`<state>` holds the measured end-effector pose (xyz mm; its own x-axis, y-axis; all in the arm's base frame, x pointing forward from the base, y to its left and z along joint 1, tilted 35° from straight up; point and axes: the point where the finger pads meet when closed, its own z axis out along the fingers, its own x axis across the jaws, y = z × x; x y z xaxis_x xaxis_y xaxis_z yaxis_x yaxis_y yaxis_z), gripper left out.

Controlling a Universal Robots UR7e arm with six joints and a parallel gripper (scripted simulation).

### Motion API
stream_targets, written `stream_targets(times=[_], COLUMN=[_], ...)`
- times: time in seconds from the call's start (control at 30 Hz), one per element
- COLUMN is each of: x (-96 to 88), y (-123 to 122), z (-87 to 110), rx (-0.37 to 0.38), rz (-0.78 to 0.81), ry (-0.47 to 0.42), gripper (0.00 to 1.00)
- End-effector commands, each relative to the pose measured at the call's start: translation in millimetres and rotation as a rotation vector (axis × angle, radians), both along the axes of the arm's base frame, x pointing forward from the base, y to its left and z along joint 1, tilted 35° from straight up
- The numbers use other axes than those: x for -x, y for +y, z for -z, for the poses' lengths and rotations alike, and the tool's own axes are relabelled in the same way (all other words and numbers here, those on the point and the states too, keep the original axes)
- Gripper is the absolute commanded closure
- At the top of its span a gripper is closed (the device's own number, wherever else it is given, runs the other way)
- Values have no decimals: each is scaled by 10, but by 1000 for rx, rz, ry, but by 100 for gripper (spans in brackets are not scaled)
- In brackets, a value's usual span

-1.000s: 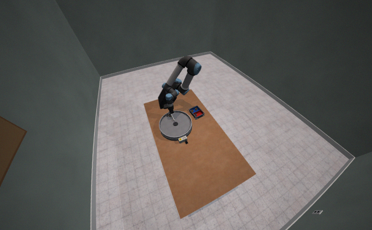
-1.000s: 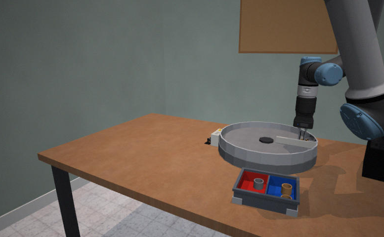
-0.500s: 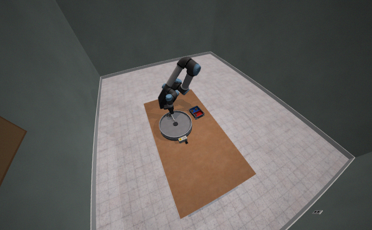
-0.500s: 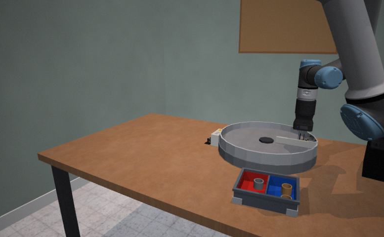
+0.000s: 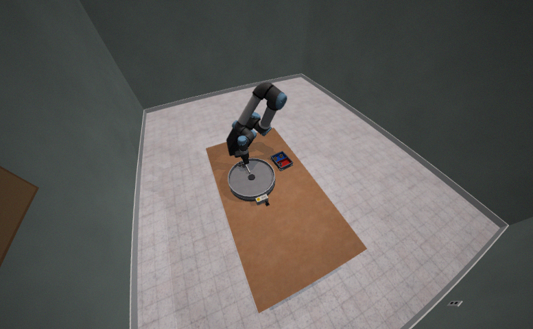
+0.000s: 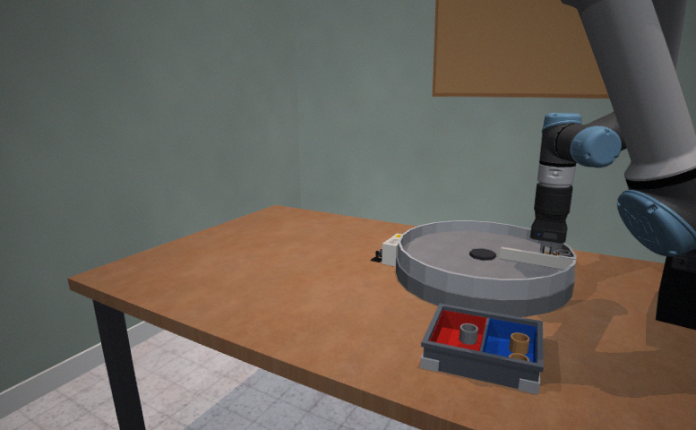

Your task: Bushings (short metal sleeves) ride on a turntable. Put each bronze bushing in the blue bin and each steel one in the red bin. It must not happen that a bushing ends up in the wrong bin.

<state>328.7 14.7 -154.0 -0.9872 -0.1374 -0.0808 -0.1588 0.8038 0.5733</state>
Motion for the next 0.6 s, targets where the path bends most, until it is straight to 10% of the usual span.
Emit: stream_targets(times=[0.0, 0.13, 0.17, 0.57], x=[-4, -4, -4, -7], y=[2, 2, 1, 0], z=[8, 8, 6, 5], rx=[1, 1, 1, 1], rz=[1, 1, 0, 1], ry=[-1, -1, -1, -2], gripper=[60, 60, 100, 100])
